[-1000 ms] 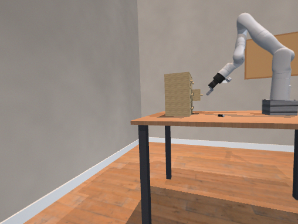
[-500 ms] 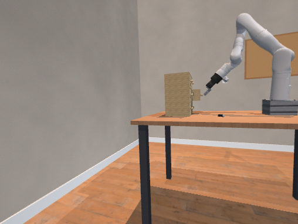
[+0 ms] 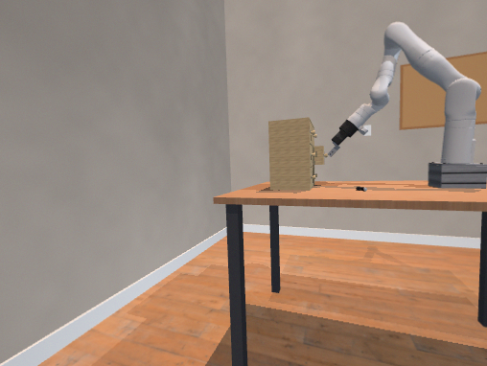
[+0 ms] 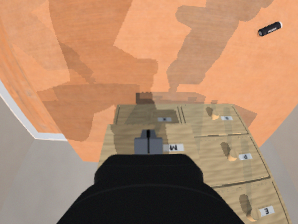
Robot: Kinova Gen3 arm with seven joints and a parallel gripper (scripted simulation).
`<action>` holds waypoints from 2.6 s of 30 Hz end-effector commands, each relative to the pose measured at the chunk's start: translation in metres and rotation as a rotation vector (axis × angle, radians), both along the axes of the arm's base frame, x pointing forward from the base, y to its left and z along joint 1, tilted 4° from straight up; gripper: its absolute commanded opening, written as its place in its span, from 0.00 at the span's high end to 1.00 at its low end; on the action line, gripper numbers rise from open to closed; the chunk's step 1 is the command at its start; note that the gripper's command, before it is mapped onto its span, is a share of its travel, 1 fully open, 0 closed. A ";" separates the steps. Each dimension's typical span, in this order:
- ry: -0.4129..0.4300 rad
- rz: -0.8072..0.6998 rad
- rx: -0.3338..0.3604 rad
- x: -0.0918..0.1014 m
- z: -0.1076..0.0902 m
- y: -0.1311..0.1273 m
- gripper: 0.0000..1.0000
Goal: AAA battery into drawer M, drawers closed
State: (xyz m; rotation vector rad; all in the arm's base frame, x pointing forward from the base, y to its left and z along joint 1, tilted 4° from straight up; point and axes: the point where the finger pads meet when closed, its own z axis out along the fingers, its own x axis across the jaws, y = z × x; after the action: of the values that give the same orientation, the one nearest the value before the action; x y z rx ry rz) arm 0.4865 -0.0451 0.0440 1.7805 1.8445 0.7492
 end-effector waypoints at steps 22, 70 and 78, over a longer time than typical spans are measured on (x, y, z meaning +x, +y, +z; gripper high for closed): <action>-0.005 0.003 0.000 0.037 0.000 0.003 1.00; -0.005 0.003 0.000 0.050 -0.001 0.004 1.00; -0.005 0.003 0.000 0.050 -0.001 0.004 1.00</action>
State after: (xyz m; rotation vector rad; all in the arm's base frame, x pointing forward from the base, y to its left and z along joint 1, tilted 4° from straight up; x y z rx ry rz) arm 0.5359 -0.0410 0.0419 1.7768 1.8454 0.7525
